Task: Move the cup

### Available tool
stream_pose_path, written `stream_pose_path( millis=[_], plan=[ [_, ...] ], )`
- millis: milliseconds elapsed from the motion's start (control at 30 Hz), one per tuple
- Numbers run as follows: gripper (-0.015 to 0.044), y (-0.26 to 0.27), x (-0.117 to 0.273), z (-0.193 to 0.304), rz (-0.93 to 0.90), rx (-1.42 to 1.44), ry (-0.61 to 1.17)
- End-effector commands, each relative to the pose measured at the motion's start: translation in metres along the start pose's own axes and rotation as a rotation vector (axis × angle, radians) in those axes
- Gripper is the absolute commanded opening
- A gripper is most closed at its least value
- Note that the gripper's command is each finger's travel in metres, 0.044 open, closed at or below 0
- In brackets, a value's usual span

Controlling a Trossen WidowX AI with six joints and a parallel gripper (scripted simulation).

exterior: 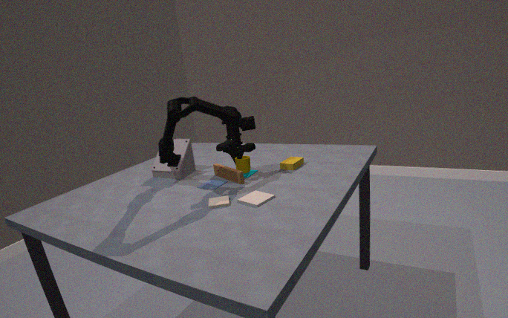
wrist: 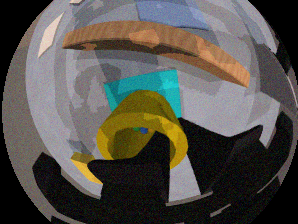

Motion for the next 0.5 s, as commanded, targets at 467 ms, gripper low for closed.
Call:
stream_pose_path(
  millis=[467],
  plan=[
    [0.0147, 0.0007, 0.0069, 0.0002, 0.0, 0.0, 0.0]
  ],
)
Point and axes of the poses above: the point midway between the two fingers, 35 mm back from their tips, its own x axis back along the fingers, its own y axis across the jaws, z = x × y, the point moved 3 cm from there along x, back along the fingers, and after that the axes turned 14 degrees about x, right-handed, at the moved point
